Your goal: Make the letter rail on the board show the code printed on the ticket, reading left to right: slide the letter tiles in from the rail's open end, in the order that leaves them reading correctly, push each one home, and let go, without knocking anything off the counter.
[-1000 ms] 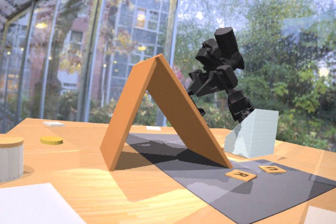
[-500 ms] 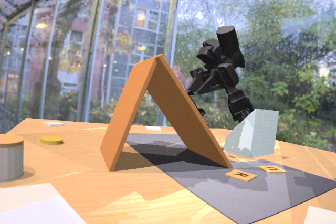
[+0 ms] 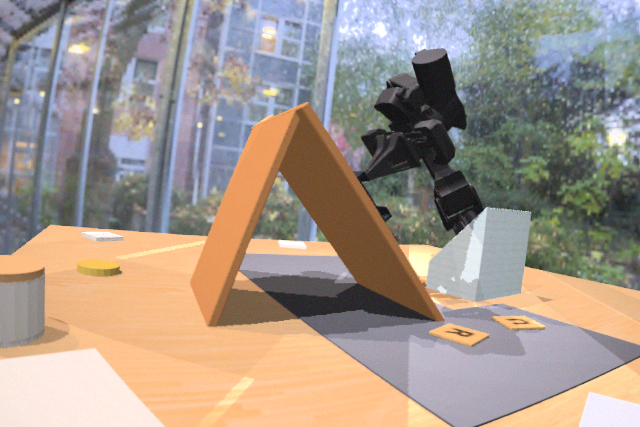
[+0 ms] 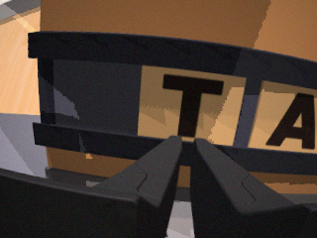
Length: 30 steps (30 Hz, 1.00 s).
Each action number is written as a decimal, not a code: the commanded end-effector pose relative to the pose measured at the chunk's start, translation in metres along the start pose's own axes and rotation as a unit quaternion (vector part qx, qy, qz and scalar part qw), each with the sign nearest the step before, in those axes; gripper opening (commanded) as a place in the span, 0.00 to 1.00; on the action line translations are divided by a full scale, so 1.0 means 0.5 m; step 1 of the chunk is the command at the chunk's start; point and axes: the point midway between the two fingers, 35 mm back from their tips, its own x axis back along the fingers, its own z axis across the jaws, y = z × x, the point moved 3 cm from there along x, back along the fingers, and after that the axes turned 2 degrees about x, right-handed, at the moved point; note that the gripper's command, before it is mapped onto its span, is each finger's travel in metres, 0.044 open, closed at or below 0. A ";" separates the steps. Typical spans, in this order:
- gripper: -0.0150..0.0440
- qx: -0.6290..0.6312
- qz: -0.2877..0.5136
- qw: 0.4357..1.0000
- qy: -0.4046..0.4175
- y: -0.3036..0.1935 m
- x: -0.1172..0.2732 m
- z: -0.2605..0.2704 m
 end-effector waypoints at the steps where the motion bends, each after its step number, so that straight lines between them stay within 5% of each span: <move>1: 0.25 0.000 0.000 1.000 0.000 0.000 0.000 0.000; 7: 0.25 0.001 0.009 1.000 0.004 0.006 -0.003 0.006; 25: 0.25 -0.006 0.325 0.946 0.015 0.091 -0.052 0.060; 30: 0.25 -0.007 0.338 0.941 0.011 0.092 -0.052 0.058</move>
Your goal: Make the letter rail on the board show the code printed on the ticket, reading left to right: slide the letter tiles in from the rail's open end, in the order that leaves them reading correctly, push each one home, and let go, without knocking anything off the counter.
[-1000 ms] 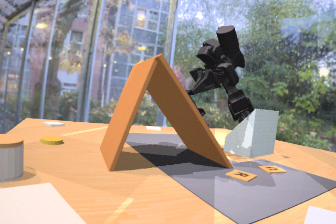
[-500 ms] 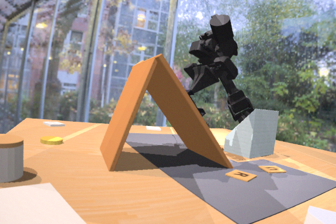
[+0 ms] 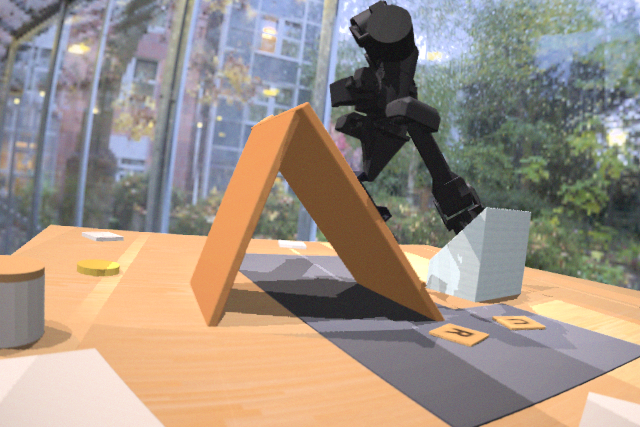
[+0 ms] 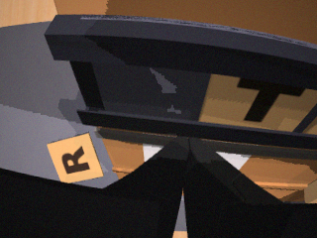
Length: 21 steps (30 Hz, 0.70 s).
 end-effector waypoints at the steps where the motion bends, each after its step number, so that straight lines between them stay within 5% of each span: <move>1: 0.25 -0.002 0.019 1.000 -0.003 -0.001 0.002 0.001; 21: 0.25 -0.003 0.019 1.000 -0.003 0.012 -0.014 -0.001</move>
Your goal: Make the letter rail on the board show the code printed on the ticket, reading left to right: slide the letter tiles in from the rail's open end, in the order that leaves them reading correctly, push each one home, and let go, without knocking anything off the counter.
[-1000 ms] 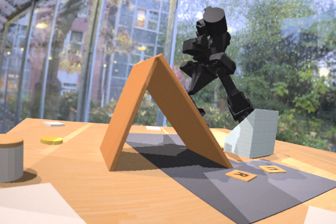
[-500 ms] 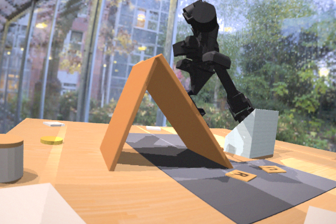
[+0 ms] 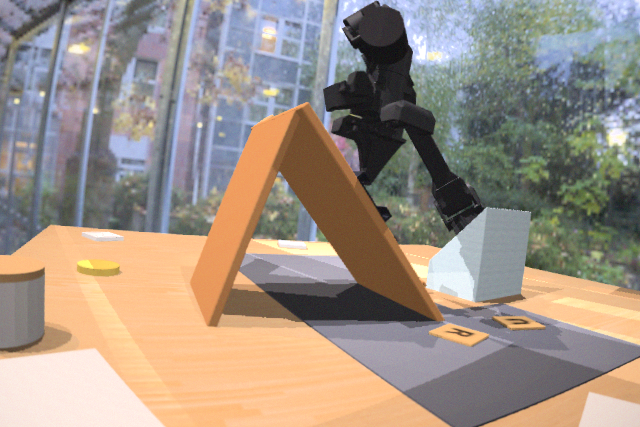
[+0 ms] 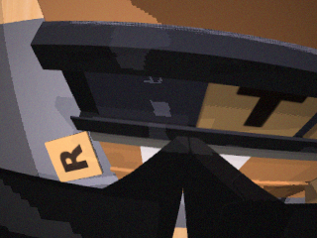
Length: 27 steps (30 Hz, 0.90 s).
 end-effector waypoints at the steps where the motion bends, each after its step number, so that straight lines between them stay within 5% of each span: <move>1: 0.25 0.001 -0.001 1.000 0.000 0.003 -0.003 0.001; 27: 0.25 0.001 -0.001 1.000 0.000 0.021 -0.022 0.001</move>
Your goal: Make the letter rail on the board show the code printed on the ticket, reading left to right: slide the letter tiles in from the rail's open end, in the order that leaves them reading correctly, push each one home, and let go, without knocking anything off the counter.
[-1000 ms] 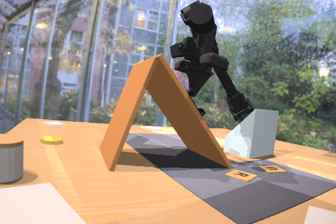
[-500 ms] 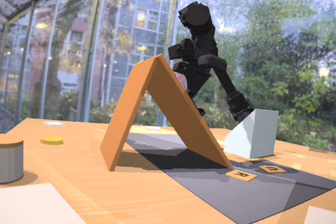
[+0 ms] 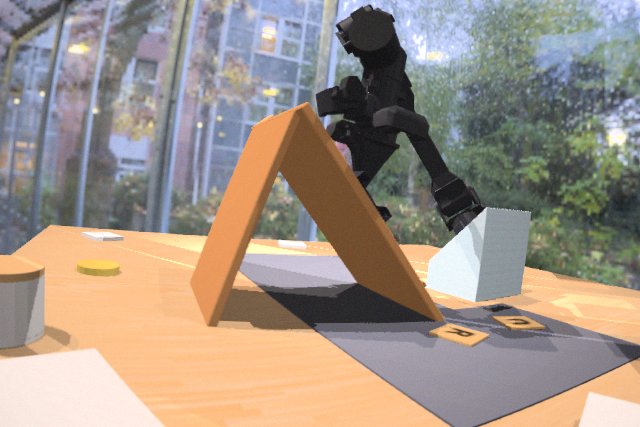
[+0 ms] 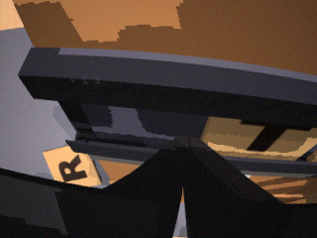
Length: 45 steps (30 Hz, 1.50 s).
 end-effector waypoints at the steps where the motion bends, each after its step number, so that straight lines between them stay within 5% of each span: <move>1: 0.25 0.001 -0.002 1.000 -0.001 0.004 -0.003 0.000; 45: 0.25 0.001 -0.002 1.000 -0.002 0.010 -0.009 -0.019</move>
